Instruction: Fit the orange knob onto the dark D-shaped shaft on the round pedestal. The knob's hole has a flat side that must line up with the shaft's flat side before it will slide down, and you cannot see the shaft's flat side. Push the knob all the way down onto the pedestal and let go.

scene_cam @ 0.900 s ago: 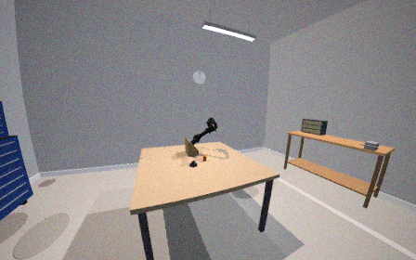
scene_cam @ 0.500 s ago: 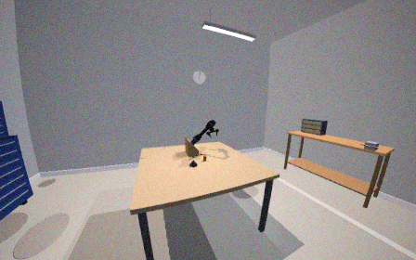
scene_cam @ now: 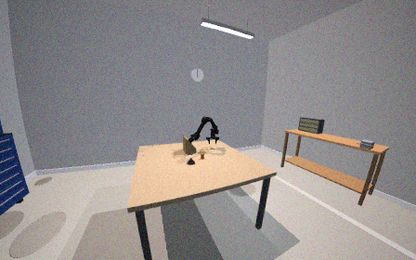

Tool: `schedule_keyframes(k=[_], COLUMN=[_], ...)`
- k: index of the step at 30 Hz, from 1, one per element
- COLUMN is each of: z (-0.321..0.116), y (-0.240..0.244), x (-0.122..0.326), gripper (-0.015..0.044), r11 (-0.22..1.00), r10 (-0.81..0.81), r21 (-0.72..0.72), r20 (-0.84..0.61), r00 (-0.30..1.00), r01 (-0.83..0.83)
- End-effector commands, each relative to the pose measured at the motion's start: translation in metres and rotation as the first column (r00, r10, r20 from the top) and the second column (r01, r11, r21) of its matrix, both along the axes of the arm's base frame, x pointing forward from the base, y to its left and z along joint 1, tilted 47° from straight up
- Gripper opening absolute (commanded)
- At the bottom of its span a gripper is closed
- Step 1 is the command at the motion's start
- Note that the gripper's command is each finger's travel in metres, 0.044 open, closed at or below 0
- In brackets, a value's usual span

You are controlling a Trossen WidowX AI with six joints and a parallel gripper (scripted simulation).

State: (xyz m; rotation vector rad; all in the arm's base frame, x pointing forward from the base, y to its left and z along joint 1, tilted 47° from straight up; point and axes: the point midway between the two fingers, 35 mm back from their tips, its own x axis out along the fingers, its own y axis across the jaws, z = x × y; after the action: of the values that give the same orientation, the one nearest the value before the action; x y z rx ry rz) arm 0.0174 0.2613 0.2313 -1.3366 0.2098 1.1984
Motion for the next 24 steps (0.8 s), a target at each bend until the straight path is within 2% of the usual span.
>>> schedule_keyframes(k=[1,6,11,18,24], z=[-0.03,-0.058,-0.083,-0.112,-0.13], y=[-0.003,-0.017,-0.039,-0.08,-0.119], x=[0.038,0.08,0.119,0.162,0.19], gripper=[0.044,0.044,0.044,0.044,0.044], r11=[0.984,0.934,0.853,0.72,0.606], r10=[-0.147,-0.331,-0.513,-0.69,-0.735], r21=[-0.114,-0.214,-0.297,-0.388,-0.433], r20=[-0.091,-0.206,-0.321,-0.487,-0.625], r00=[0.985,0.921,0.796,0.535,0.261], r01=[0.136,0.288,0.43,0.575,0.668])
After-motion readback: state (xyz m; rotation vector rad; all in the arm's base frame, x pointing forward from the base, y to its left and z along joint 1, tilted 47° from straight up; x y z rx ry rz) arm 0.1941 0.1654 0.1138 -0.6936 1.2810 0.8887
